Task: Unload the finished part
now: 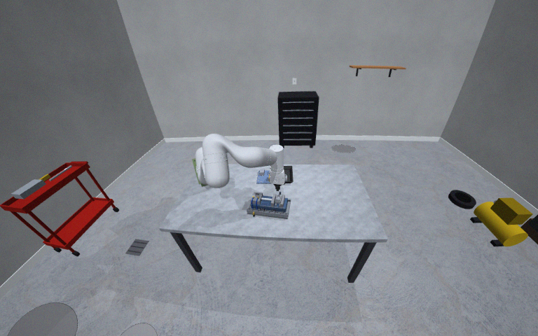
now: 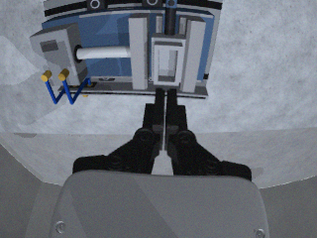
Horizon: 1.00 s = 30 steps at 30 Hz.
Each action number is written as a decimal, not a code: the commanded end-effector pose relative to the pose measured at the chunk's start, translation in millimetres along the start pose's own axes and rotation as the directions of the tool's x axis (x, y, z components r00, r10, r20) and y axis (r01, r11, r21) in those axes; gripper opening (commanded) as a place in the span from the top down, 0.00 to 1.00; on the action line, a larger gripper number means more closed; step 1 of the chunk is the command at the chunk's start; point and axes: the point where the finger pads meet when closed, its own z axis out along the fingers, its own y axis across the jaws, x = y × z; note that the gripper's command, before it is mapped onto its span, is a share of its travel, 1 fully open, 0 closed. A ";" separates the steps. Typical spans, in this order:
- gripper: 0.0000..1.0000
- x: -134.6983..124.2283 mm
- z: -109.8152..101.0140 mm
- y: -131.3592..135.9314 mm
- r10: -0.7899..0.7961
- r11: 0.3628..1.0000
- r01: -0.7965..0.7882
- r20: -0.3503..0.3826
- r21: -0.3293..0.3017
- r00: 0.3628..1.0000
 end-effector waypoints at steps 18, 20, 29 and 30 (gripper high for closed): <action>0.31 0.0 -0.4 0.4 0.001 1.000 -0.001 0.000 -0.001 1.000; 0.31 0.0 -0.4 0.4 0.001 1.000 -0.001 0.000 -0.001 1.000; 0.31 0.0 -0.4 0.4 0.001 1.000 -0.001 0.000 -0.001 1.000; 0.31 0.0 -0.4 0.4 0.001 1.000 -0.001 0.000 -0.001 1.000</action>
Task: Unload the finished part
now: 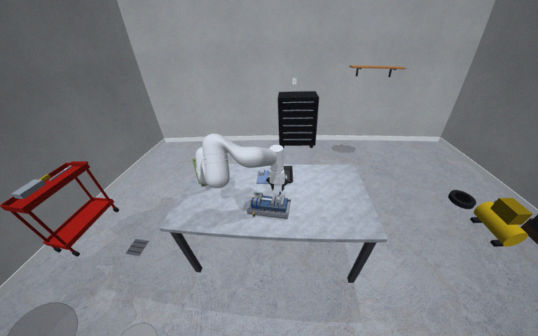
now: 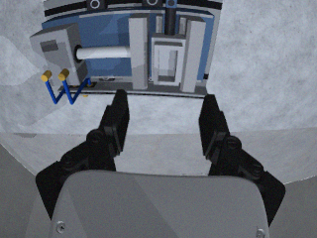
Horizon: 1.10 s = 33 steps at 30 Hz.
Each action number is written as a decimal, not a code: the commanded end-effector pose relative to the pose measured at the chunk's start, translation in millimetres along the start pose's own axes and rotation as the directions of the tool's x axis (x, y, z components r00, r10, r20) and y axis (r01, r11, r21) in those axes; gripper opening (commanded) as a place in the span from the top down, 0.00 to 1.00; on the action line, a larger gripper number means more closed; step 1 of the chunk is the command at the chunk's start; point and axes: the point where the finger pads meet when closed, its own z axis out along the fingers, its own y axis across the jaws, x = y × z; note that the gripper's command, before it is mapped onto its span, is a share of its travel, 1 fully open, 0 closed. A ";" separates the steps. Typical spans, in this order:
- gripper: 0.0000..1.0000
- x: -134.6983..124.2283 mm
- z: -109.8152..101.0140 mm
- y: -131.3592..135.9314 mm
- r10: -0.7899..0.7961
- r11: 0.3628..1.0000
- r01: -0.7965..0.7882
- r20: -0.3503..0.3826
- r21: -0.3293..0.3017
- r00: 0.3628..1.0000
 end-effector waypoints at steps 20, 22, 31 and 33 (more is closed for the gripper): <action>0.31 0.0 0.1 0.5 0.001 1.000 -0.001 0.000 -0.001 1.000; 0.31 0.0 0.6 0.5 0.001 1.000 -0.001 0.000 -0.001 1.000; 0.31 -0.1 5.3 0.6 0.002 1.000 -0.002 0.001 -0.003 1.000; 0.31 -0.2 7.9 0.6 0.002 1.000 -0.002 0.001 -0.003 1.000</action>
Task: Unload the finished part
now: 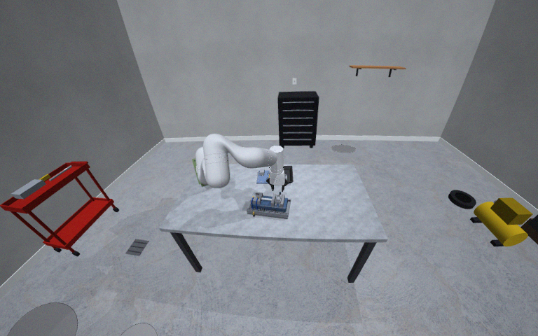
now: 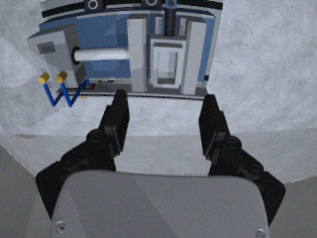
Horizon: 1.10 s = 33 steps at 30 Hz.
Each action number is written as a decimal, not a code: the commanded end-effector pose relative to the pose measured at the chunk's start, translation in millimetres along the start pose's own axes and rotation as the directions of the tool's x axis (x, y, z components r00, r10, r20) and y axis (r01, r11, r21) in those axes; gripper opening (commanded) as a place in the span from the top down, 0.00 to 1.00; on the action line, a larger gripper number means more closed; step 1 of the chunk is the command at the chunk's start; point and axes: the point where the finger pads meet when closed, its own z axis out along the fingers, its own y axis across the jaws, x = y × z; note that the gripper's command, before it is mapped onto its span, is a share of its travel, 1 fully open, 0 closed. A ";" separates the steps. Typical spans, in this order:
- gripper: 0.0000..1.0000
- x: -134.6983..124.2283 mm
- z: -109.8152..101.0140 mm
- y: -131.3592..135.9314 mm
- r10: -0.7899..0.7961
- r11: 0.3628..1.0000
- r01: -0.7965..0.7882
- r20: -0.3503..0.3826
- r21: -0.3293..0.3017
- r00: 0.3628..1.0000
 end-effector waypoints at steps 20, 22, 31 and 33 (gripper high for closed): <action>0.31 -1.0 35.9 1.1 0.001 1.000 -0.001 0.000 -0.001 1.000; 0.31 -1.1 39.6 1.1 0.001 1.000 -0.001 0.000 -0.001 1.000; 0.31 -1.4 50.4 1.3 0.001 1.000 -0.001 0.000 -0.001 1.000; 0.31 -1.4 52.7 1.4 0.001 1.000 -0.001 0.000 -0.001 1.000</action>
